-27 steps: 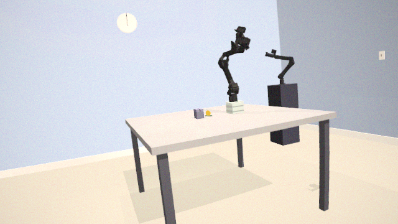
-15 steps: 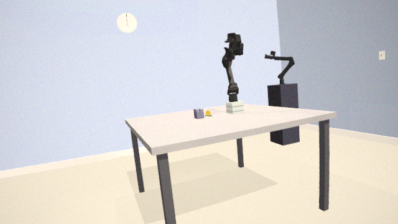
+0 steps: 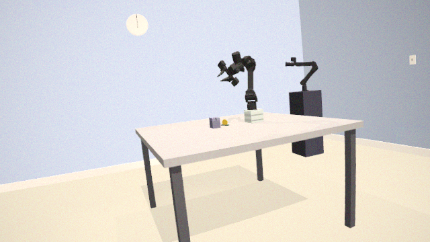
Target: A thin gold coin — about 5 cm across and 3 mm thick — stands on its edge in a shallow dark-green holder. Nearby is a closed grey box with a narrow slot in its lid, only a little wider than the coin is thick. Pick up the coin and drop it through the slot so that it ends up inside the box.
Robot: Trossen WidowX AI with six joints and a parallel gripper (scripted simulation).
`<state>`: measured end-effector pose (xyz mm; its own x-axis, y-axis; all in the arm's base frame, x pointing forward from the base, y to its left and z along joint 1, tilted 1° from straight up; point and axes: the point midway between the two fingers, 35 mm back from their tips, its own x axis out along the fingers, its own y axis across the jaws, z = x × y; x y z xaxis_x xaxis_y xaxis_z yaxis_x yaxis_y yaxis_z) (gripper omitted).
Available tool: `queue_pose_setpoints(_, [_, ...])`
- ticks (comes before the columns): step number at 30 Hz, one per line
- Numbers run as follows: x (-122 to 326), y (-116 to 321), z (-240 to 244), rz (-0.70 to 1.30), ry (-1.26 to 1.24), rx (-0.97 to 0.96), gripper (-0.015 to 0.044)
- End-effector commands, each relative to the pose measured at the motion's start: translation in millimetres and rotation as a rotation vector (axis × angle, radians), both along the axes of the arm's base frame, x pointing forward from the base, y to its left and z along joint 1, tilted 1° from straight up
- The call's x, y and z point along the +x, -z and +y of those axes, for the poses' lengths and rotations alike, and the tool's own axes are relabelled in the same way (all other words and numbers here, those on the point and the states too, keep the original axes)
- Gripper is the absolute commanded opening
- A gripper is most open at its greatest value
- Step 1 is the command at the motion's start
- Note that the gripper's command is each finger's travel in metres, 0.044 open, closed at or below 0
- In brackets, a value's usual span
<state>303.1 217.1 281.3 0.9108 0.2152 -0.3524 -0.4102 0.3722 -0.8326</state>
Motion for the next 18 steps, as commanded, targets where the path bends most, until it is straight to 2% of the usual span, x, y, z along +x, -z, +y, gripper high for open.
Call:
queue_pose_setpoints(1, [20,57,-47,0.23,0.211,0.151,0.0161])
queue_pose_setpoints(10, [17,145,-150,0.607,0.805,0.568,0.0161])
queue_pose_setpoints(18, [-38,207,-226,0.854,1.536,1.015,0.0161])
